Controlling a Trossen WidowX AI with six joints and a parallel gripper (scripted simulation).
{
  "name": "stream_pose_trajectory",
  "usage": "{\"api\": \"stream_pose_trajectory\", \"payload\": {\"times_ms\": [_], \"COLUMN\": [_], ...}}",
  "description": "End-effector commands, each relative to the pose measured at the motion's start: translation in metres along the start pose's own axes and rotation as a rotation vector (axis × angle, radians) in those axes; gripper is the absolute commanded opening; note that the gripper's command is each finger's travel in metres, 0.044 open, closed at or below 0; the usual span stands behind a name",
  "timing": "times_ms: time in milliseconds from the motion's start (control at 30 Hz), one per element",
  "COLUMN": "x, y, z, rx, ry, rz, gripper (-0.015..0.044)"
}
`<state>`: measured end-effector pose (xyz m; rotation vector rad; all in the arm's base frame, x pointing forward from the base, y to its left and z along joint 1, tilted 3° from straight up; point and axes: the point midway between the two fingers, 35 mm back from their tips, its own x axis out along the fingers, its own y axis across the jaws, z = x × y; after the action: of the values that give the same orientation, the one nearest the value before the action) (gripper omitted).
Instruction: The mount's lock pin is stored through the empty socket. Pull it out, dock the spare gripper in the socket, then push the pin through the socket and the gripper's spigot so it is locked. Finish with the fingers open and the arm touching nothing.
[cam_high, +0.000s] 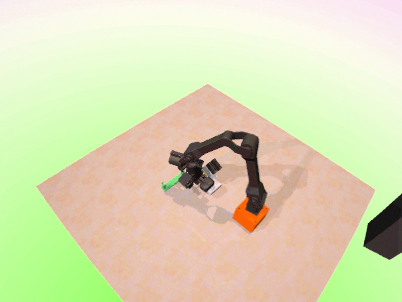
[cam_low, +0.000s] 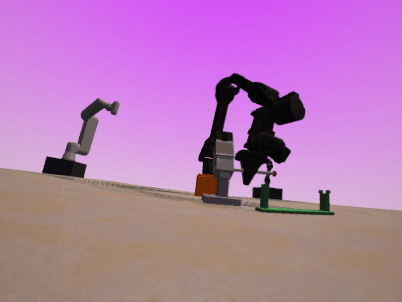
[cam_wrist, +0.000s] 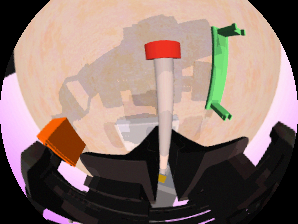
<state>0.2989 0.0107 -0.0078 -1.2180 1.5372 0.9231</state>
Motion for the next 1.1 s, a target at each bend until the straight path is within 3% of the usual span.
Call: {"api": "stream_pose_trajectory", "payload": {"times_ms": [0,733,967,1067], "x": [0.001,0.004,0.004,0.004], "y": [0.000,0.000,0.000,0.000], "z": [-0.003,-0.016,-0.014,-0.014], "rx": [-0.005,-0.006,-0.001,-0.001], "ry": [0.004,0.003,0.000,0.000], "rz": [-0.002,0.001,0.004,0.004], "gripper": [0.0000,0.0000,0.0184,0.0200]}}
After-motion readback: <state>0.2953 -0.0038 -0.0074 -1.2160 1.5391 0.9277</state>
